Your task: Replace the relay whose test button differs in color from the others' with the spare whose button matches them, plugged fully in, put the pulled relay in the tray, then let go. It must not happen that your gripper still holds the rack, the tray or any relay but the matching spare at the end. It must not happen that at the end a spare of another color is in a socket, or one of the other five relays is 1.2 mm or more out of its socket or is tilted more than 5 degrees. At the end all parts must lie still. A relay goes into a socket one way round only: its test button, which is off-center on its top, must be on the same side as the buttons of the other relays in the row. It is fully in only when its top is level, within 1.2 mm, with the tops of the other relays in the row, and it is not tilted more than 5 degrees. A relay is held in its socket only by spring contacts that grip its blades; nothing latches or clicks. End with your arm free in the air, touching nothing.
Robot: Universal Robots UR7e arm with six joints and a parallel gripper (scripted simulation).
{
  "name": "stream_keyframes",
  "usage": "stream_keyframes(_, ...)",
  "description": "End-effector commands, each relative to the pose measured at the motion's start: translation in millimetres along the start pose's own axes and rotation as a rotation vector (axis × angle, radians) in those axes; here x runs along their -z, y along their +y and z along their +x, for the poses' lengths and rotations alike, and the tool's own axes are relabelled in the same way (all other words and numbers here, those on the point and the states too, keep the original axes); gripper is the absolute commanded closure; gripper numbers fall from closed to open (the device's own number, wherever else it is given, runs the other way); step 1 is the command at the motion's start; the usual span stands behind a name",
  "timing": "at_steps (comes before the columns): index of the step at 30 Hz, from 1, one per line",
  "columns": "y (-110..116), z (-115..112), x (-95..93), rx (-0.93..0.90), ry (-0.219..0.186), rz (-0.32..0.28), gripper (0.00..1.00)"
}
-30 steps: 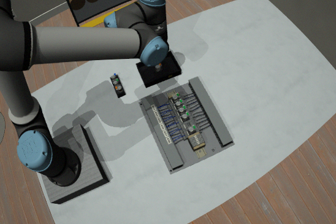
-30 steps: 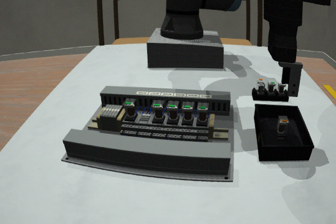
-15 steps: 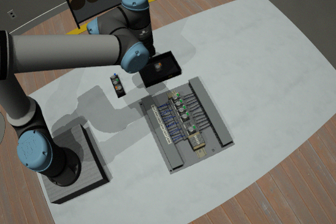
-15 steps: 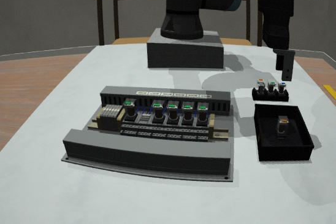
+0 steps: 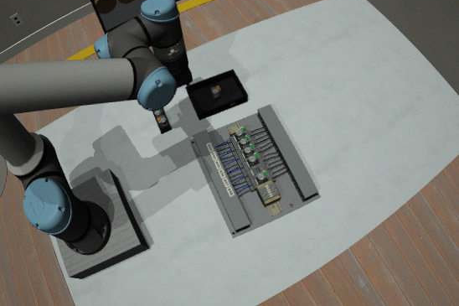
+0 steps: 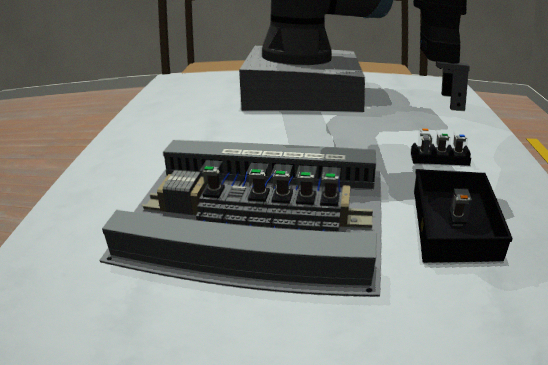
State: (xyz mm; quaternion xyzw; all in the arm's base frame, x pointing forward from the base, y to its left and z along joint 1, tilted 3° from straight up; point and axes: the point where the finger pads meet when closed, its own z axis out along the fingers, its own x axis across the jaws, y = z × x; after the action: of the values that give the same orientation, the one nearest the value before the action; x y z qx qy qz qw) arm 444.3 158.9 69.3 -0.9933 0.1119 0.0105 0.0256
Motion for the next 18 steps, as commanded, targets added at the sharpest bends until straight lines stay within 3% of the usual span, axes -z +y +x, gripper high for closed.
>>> stream_keyframes(1, 0.3, -3.6, 3.1, -0.001, 0.004, 0.001, 0.00)
stream_keyframes(7, 0.3, -3.6, 3.1, -0.001, 0.004, 0.001, 0.00)
stream_keyframes(12, 0.7, -62.8, 11.5, -0.001, 0.004, 0.001, 0.00)
stream_keyframes(18, 0.7, -62.8, 11.5, -0.001, 0.004, 0.001, 0.00)
